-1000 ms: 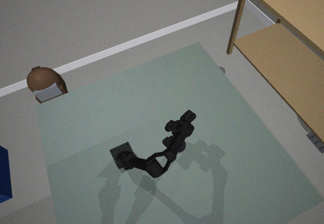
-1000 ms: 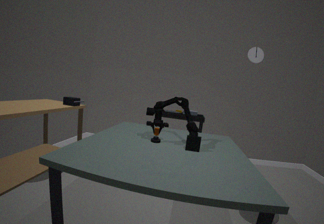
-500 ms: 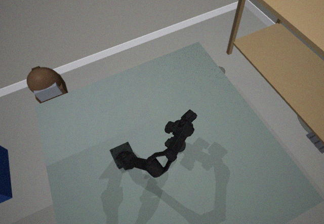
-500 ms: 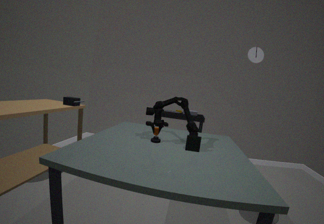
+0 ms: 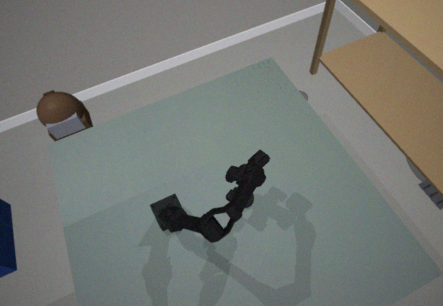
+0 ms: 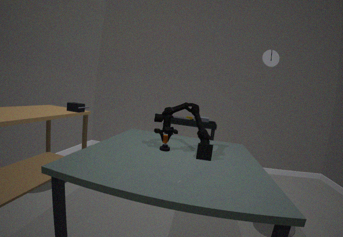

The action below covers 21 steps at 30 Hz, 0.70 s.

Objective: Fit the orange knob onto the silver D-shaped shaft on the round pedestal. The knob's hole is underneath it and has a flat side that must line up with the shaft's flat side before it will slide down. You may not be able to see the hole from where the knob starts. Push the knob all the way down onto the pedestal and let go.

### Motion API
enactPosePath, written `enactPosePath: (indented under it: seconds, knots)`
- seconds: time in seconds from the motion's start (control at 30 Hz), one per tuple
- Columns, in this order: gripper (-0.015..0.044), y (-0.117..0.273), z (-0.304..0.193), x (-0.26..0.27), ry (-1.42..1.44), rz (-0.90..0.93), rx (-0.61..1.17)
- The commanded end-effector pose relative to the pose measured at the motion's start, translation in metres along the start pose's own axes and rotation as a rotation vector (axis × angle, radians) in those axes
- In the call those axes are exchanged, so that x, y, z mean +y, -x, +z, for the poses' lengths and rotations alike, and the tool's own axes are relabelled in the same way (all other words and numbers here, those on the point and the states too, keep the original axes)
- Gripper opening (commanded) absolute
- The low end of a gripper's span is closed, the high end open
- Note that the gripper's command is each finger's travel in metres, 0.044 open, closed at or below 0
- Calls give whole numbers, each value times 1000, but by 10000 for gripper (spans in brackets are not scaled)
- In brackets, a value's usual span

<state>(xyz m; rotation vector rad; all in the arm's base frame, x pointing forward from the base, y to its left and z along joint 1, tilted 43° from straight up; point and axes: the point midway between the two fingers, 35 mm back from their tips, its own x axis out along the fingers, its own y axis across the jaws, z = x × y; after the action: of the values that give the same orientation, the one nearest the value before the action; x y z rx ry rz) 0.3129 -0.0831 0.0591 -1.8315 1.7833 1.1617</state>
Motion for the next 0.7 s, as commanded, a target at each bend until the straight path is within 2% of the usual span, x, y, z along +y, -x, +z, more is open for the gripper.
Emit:
enactPosePath:
  seconds: [0.0,0.27,0.67]
  knots:
    - [0,4,0,0,0,-4,4]
    - [0,4,2,3,209,-4,4]
    - [0,-1,3,4,209,-4,4]
